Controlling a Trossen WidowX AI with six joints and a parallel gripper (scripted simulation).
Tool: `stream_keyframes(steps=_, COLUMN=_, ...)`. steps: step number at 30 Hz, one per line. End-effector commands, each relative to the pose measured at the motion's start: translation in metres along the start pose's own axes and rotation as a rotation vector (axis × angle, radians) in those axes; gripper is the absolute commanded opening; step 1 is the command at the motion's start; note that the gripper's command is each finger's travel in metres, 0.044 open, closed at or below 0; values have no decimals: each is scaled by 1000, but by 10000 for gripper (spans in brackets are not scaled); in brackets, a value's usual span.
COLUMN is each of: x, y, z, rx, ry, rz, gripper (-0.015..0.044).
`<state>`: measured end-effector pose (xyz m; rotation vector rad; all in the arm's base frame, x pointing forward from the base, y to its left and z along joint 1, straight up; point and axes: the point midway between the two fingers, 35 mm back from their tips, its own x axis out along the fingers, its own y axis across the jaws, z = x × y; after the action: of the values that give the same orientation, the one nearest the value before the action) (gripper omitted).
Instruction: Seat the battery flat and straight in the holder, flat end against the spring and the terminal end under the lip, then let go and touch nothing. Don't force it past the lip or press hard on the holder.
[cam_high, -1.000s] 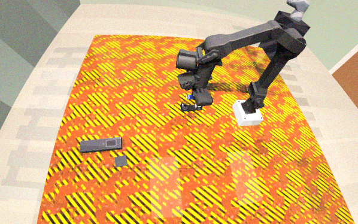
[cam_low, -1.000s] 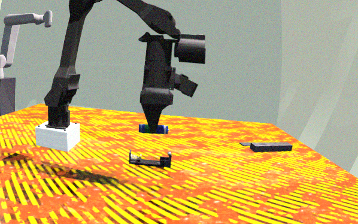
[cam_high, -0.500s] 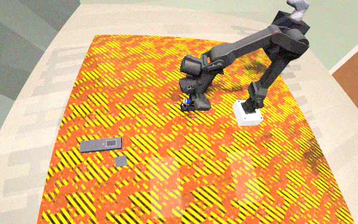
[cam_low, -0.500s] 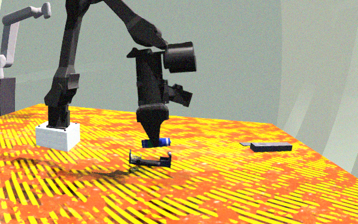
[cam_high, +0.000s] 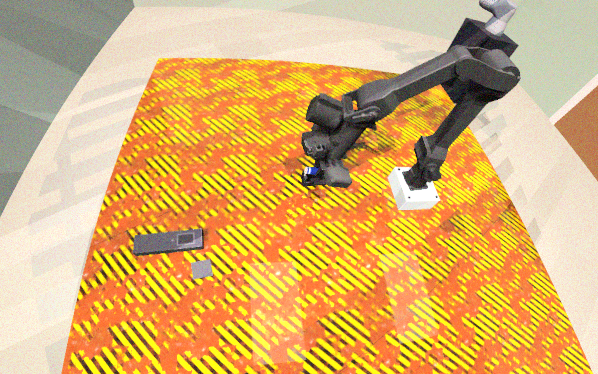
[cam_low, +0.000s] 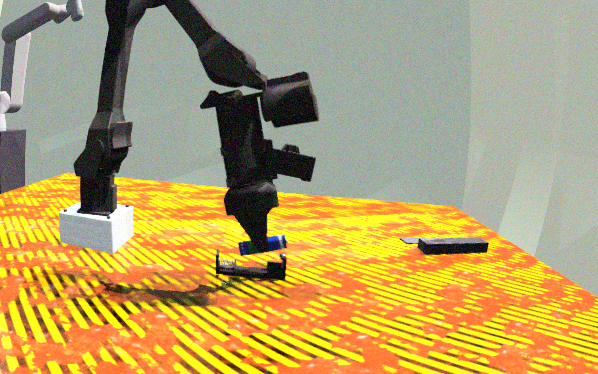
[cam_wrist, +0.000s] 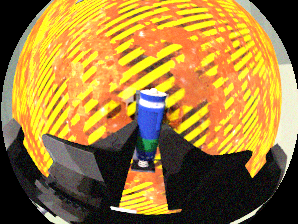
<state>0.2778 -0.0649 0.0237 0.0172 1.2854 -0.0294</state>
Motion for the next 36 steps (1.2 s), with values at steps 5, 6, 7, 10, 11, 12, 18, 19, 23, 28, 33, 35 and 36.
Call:
stream_keyframes(steps=5, x=1, y=0, z=0, rx=-3, ry=-57, rz=4, gripper=61)
stream_keyframes(steps=6, x=2, y=0, z=-1, rx=-3, ry=-63, rz=4, gripper=61)
stream_keyframes(steps=7, x=2, y=0, z=-1, rx=-2, ry=-70, rz=5, gripper=61)
stream_keyframes(steps=10, x=3, y=0, z=-2, rx=-2, ry=-89, rz=5, gripper=61)
stream_keyframes(steps=11, x=4, y=0, z=-2, rx=-2, ry=-95, rz=6, gripper=61)
stream_keyframes(steps=12, x=4, y=0, z=-3, rx=-2, ry=-101, rz=6, gripper=61)
stream_keyframes(steps=18, x=7, y=0, z=-5, rx=-2, ry=-139, rz=7, gripper=61)
stream_keyframes(steps=19, x=7, y=0, z=-5, rx=-2, ry=-145, rz=7, gripper=61)
stream_keyframes(steps=23, x=8, y=0, z=-7, rx=-2, ry=-170, rz=7, gripper=61)
stream_keyframes(steps=28, x=9, y=0, z=-9, rx=-3, ry=-202, rz=8, gripper=61)
stream_keyframes(steps=33, x=11, y=0, z=-11, rx=-4, ry=-233, rz=9, gripper=61)
stream_keyframes(steps=35, x=11, y=0, z=-12, rx=-5, ry=-246, rz=10, gripper=61)
stream_keyframes(steps=36, x=11, y=0, z=-13, rx=-5, ry=-252, rz=10, gripper=61)
